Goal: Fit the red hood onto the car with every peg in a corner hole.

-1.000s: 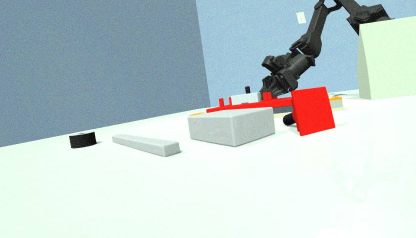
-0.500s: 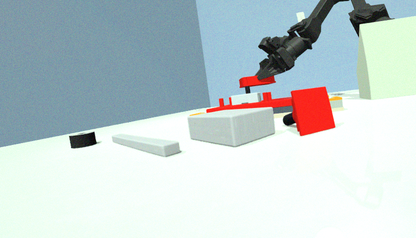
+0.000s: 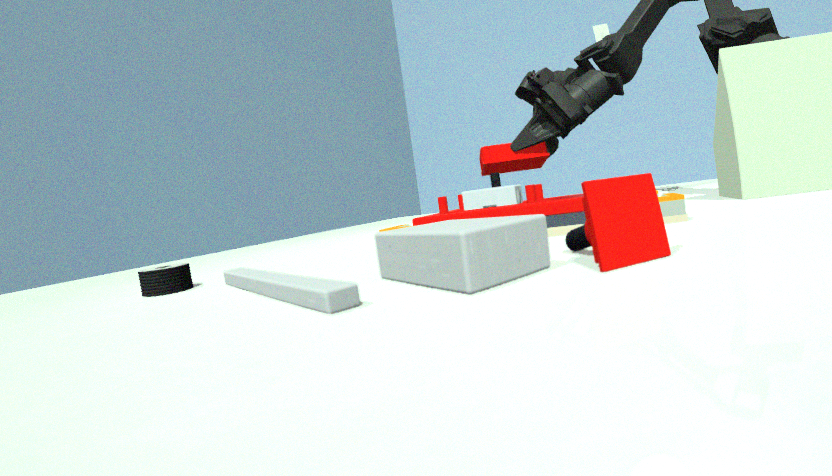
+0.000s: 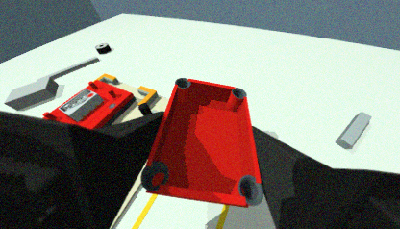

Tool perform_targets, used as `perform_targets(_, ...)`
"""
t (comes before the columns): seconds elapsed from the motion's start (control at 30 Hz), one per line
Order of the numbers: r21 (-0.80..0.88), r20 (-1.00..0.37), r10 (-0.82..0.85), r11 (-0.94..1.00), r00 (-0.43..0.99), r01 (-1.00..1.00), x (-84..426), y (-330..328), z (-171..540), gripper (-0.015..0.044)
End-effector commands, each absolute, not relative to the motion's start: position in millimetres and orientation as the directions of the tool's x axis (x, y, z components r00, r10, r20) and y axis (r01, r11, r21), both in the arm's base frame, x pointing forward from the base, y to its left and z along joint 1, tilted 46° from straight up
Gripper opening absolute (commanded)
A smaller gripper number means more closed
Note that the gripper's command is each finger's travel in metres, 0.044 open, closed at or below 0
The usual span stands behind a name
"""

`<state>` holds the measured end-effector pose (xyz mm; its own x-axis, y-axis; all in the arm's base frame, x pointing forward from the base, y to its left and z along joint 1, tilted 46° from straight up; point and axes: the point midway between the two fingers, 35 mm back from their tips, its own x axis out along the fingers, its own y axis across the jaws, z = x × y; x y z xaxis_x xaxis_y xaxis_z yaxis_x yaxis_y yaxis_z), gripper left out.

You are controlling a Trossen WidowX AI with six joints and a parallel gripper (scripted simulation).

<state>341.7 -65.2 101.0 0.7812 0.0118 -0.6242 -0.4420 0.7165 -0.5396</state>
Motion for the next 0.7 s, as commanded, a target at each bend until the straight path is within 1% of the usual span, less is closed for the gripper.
perform_targets(0.0, -0.486, -0.624, 0.011, 0.777, 0.782, -0.399, 341.8, -65.4, 100.8, 0.0000)
perform_targets(0.33, -0.297, -0.624, 0.011, 0.921, 0.782, -0.250, 341.9, -65.5, 100.6, 0.0000)
perform_targets(0.67, -0.082, -0.624, 0.011, 0.993, 0.782, -0.080, 341.9, -65.6, 100.5, 0.0000)
